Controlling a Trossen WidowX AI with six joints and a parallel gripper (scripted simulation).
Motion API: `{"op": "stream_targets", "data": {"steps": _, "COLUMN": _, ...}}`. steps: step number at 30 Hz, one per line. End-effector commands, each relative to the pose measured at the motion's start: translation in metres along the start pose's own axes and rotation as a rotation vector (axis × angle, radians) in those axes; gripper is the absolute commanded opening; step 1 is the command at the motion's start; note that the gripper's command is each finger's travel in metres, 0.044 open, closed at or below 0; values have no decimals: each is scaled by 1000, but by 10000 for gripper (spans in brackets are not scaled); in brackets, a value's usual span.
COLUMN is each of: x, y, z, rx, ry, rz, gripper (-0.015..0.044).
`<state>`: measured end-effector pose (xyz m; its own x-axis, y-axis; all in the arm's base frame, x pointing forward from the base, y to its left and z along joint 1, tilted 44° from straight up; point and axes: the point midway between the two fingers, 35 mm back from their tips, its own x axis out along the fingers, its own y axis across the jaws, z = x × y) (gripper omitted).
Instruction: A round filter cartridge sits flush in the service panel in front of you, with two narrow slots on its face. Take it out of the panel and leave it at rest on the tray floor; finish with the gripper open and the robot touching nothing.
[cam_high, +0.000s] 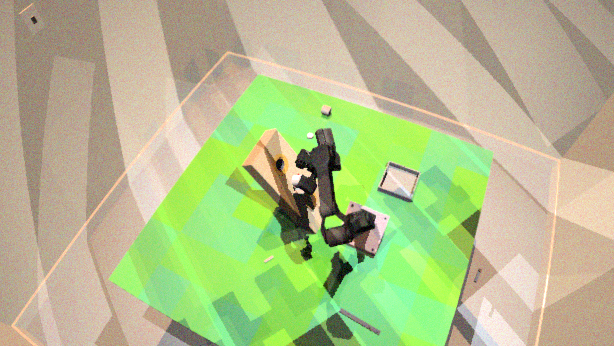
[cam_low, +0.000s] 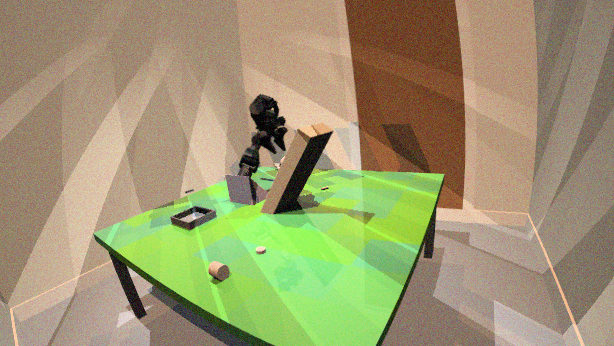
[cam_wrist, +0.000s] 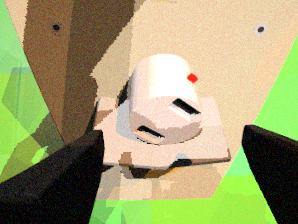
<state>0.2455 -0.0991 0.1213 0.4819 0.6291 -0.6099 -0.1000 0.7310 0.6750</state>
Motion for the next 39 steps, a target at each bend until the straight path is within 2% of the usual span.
{"op": "stream_targets", "data": {"steps": 1, "x": 7, "y": 0, "z": -4, "rx": 29, "ry": 20, "rz": -1, "gripper": 305}}
{"op": "stream_targets", "data": {"steps": 29, "x": 51, "y": 1, "z": -5, "rx": 27, "ry": 17, "rz": 2, "gripper": 305}}
{"op": "stream_targets", "data": {"steps": 31, "x": 46, "y": 0, "z": -5, "rx": 23, "ry": 21, "rz": -3, "gripper": 252}}
{"op": "stream_targets", "data": {"steps": 39, "x": 46, "y": 0, "z": -5, "rx": 23, "ry": 21, "rz": -3, "gripper": 199}}
